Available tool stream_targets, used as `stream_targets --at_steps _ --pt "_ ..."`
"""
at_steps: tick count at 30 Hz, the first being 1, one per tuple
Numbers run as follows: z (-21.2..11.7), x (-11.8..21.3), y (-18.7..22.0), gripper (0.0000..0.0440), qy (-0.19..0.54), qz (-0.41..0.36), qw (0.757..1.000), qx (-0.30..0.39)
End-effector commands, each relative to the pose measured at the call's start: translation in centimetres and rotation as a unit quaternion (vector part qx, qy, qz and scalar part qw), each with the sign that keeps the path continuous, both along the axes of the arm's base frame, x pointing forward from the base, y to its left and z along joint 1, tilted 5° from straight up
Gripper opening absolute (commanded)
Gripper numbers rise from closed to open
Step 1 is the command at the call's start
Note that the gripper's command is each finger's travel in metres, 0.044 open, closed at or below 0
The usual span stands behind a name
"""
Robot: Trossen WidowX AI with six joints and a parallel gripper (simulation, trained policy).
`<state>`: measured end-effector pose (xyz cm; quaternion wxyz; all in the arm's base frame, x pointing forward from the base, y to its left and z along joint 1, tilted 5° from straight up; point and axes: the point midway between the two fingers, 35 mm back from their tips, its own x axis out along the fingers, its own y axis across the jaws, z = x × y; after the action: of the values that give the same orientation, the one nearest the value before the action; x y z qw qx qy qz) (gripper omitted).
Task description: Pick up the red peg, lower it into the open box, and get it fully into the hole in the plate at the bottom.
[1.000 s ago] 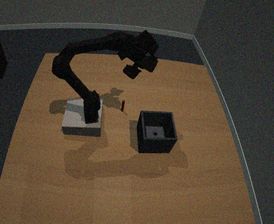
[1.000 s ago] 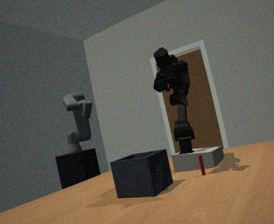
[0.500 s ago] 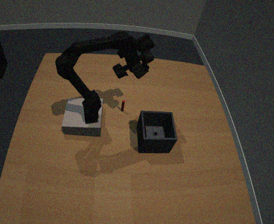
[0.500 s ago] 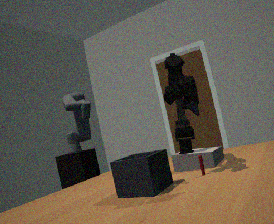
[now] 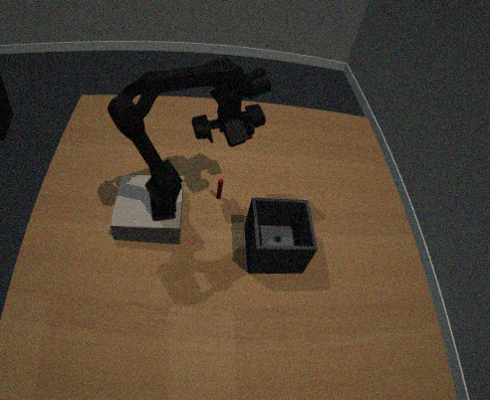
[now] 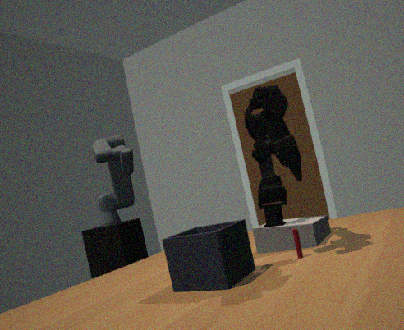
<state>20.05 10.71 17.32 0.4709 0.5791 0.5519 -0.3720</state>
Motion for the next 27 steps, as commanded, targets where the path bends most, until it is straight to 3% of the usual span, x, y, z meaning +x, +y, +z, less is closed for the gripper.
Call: stream_targets --at_steps 1,27 --pt "-1.2 -0.6 0.0 0.0440 0.029 -0.006 0.999 -0.022" --pt "-8.3 -2.3 -0.8 0.0440 0.106 0.044 0.982 -0.152"
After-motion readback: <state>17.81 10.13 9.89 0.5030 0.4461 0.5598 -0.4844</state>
